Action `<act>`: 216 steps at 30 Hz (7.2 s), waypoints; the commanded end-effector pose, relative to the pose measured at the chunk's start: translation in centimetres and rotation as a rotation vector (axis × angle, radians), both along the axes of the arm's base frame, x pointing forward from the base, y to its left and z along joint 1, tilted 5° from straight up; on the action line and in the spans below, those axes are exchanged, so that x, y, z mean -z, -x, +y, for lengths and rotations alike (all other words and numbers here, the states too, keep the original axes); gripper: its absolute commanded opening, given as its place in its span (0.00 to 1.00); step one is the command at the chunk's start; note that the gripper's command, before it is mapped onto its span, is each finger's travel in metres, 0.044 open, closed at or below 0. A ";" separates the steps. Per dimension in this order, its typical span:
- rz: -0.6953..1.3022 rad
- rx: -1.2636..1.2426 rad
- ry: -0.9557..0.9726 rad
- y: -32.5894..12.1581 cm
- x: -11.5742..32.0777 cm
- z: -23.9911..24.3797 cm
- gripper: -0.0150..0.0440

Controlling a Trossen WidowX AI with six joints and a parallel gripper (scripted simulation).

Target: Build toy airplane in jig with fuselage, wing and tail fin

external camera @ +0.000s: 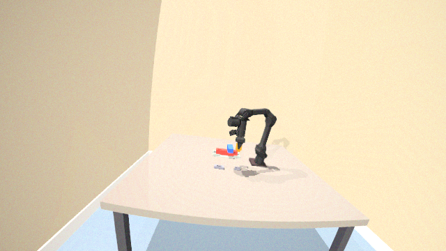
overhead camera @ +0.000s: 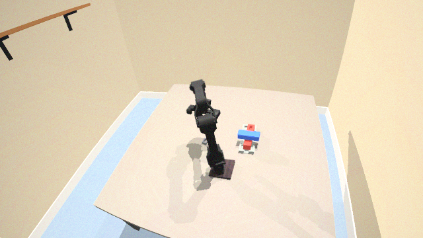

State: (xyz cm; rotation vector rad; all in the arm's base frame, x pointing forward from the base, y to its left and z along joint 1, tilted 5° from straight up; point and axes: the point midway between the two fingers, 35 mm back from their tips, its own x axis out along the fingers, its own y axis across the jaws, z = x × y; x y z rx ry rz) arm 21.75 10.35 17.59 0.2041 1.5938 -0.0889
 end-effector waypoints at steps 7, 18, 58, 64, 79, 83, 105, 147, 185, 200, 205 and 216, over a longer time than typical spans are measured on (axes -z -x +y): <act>-0.009 -0.006 0.002 -1.9 0.3 -1.5 0.25; -0.009 -0.012 -0.001 -3.4 0.7 -3.4 0.25; -0.027 -0.042 0.000 -8.7 3.0 -12.4 0.25; -0.030 -0.044 -0.002 -9.1 3.4 -13.9 0.25; -0.031 -0.066 -0.001 -9.9 4.4 -17.7 0.25; -0.030 -0.074 0.003 -10.1 4.8 -18.9 0.25; -0.018 -0.118 0.020 -10.1 6.6 -25.5 0.25; -0.017 -0.121 0.021 -10.1 8.3 -26.1 0.36; -0.018 -0.121 0.015 -10.0 10.6 -25.8 0.65; -0.017 -0.121 0.020 -10.3 2.4 -26.3 0.69; -0.017 -0.121 0.021 -10.5 1.6 -26.4 0.69; -0.017 -0.121 0.021 -10.5 1.5 -26.2 0.69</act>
